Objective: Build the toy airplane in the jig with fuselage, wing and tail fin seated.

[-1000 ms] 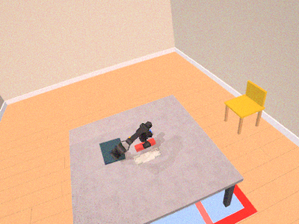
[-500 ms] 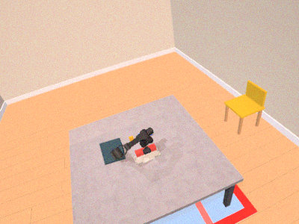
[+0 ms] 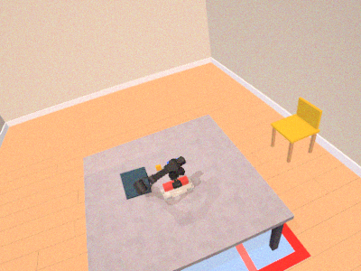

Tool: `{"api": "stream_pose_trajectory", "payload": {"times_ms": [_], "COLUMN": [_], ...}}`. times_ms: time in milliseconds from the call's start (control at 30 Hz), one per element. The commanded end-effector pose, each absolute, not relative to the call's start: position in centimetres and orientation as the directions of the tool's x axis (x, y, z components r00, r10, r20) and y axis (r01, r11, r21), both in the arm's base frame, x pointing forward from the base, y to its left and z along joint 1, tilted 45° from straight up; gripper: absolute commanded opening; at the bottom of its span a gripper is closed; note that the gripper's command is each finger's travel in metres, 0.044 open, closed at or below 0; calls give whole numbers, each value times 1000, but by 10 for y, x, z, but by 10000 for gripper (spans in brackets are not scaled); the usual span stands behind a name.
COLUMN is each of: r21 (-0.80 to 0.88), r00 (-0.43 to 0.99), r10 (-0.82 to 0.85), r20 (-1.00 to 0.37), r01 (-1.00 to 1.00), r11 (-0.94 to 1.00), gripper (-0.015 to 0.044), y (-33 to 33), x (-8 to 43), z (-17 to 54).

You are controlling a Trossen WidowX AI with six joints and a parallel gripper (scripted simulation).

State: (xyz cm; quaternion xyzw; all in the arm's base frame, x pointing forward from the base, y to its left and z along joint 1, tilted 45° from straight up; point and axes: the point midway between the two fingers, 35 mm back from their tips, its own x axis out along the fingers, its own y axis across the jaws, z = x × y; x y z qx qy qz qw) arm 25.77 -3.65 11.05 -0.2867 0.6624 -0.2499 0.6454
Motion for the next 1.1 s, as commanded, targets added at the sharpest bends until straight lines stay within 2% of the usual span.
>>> {"api": "stream_pose_trajectory", "payload": {"times_ms": [0, 1067], "r21": [-702, -703], "r00": [2, 3], "r10": [-704, -704], "r20": [-711, -710], "r01": [-61, -60], "r11": [709, 709], "gripper": [197, 197], "y": [-37, -61], "x": [258, 259], "z": [111, 88]}}
